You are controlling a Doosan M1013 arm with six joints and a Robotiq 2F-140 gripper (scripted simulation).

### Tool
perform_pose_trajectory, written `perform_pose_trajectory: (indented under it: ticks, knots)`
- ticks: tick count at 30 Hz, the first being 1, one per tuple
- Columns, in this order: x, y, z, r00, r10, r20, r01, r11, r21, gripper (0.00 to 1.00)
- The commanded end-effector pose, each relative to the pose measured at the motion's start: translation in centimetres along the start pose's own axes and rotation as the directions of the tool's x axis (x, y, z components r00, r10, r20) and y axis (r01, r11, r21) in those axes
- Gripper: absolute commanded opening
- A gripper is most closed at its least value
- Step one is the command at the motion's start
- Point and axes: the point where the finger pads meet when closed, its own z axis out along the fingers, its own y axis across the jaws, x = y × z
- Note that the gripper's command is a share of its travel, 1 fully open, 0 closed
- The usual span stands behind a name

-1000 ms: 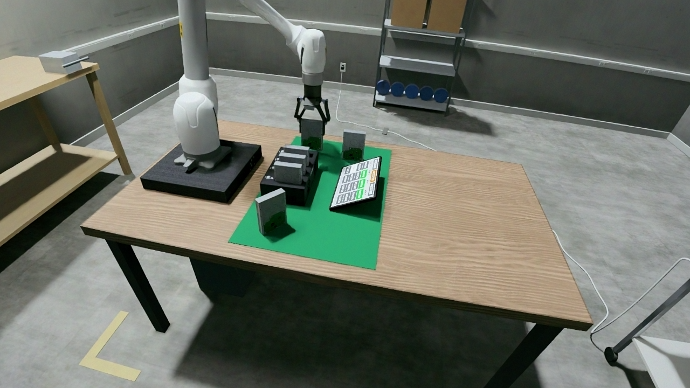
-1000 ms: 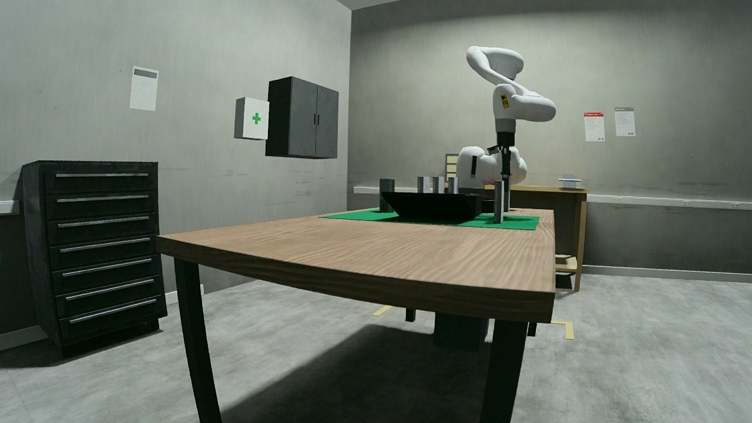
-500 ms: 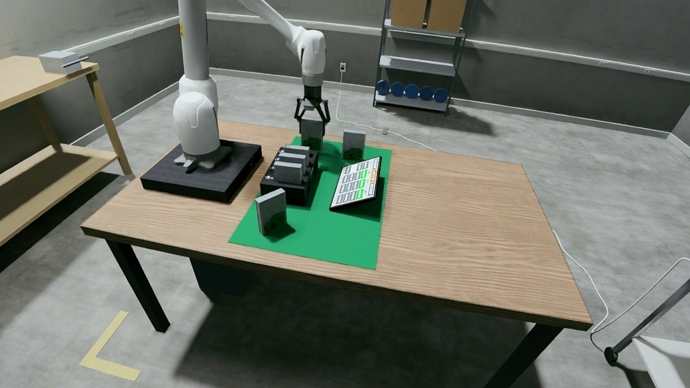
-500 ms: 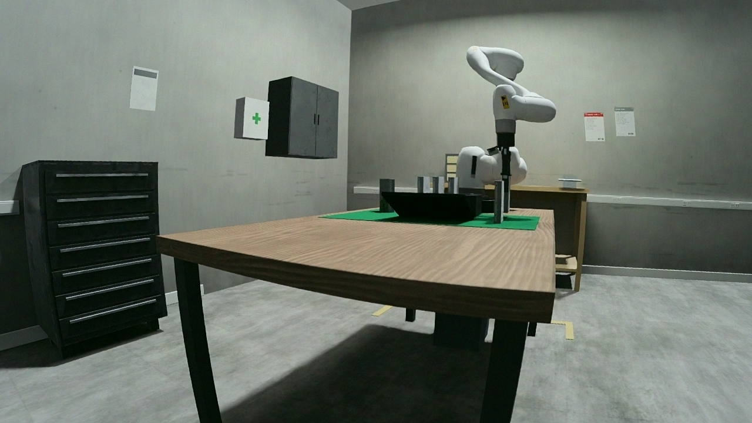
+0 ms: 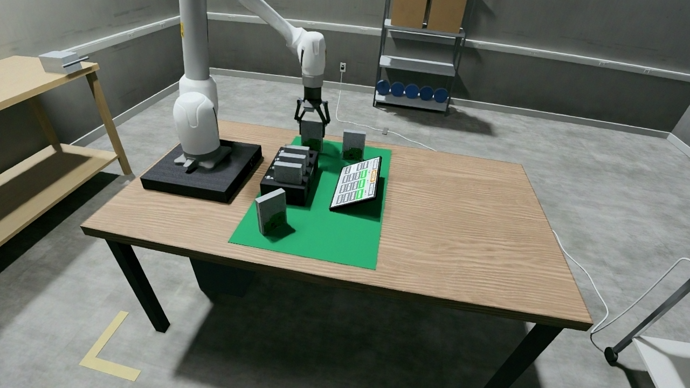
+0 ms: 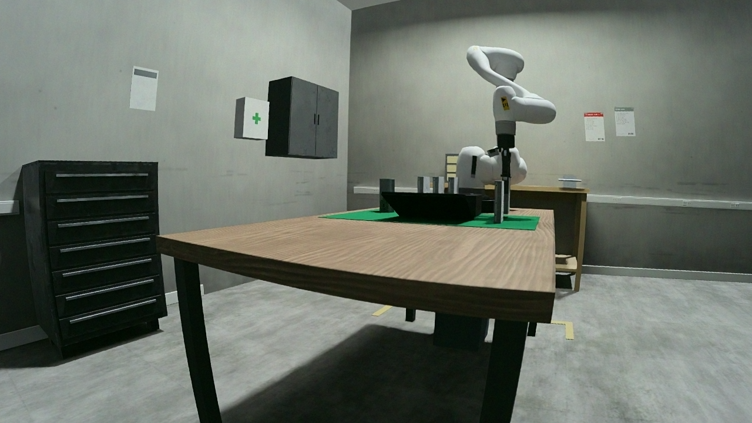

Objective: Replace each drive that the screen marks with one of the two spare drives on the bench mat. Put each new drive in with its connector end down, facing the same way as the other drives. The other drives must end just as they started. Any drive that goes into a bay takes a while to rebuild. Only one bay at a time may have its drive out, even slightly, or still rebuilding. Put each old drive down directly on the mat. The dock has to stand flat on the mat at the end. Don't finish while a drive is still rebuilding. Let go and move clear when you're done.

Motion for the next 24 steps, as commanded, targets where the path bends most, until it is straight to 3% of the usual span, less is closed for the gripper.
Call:
perform_pose_trajectory:
  ticks: [1,24]
  knots:
    - [-0.02,-0.04,0.12,1.0,0.0,0.001,0.0,1.0,0.001,0.1]
    - [-0.03,-0.04,1.11,1.0,0.0,0.001,0.0,1.0,0.001,0.1]
